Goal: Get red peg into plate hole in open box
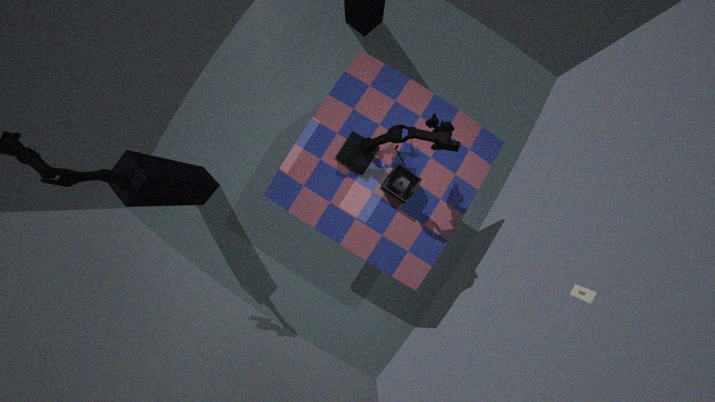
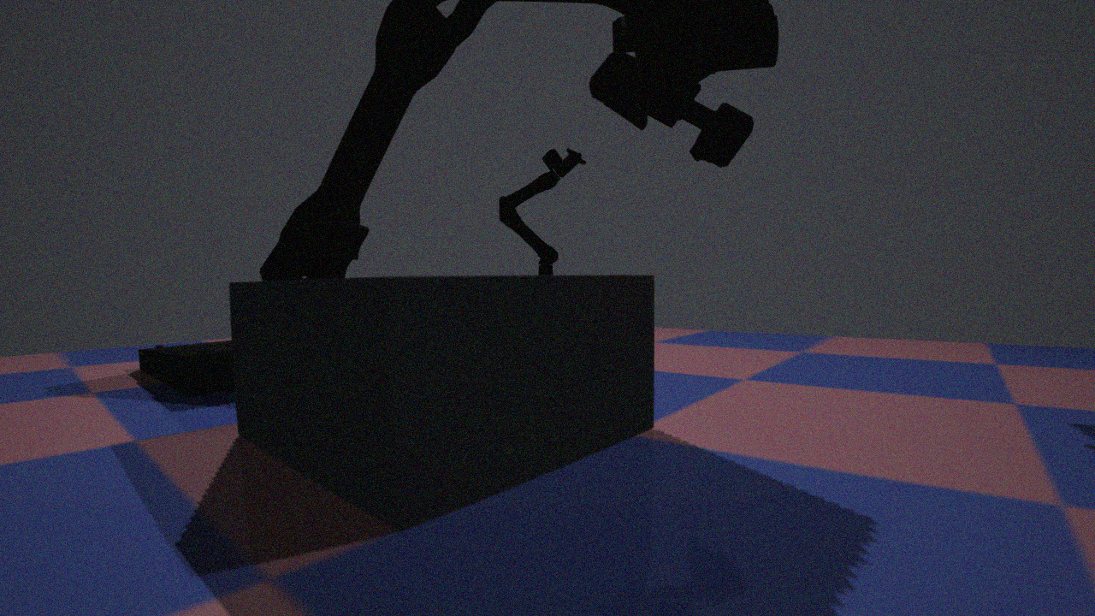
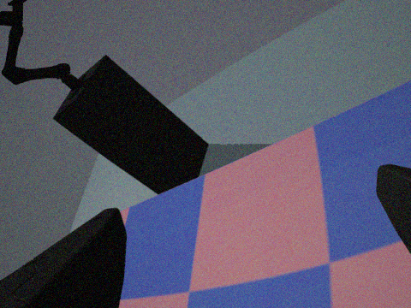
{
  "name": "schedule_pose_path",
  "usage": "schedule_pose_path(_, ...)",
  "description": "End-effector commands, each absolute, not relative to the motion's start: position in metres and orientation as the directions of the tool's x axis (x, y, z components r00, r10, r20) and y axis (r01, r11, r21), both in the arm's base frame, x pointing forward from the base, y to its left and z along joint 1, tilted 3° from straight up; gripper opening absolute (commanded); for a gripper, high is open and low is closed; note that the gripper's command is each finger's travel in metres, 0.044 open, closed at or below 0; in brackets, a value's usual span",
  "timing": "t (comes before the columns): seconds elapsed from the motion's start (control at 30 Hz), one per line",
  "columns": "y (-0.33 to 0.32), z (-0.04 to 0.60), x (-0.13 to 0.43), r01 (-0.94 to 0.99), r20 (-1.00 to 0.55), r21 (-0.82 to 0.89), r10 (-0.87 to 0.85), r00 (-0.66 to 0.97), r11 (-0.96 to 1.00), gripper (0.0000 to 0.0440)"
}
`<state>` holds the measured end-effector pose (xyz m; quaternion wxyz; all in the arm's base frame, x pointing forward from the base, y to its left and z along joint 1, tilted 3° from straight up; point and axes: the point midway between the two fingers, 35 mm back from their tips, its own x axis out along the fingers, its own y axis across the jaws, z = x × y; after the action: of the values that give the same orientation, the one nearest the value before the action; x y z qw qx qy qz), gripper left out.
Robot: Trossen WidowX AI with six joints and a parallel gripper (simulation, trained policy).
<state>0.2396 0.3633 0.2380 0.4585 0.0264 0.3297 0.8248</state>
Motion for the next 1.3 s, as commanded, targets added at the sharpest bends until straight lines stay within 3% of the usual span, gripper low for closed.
schedule_pose_path(0.0, 0.361, 0.237, 0.239, -0.735, -0.275, 0.589, 0.771, -0.574, -0.337, 0.0415)
schedule_pose_path(0.1, 0.356, 0.233, 0.236, -0.714, -0.317, 0.649, 0.760, -0.567, -0.262, 0.0440)
schedule_pose_path(0.63, 0.324, 0.211, 0.216, -0.531, -0.514, 0.823, 0.665, -0.542, 0.204, 0.0440)
schedule_pose_path(1.27, 0.281, 0.180, 0.186, -0.205, -0.703, 0.653, 0.482, -0.523, 0.729, 0.0440)
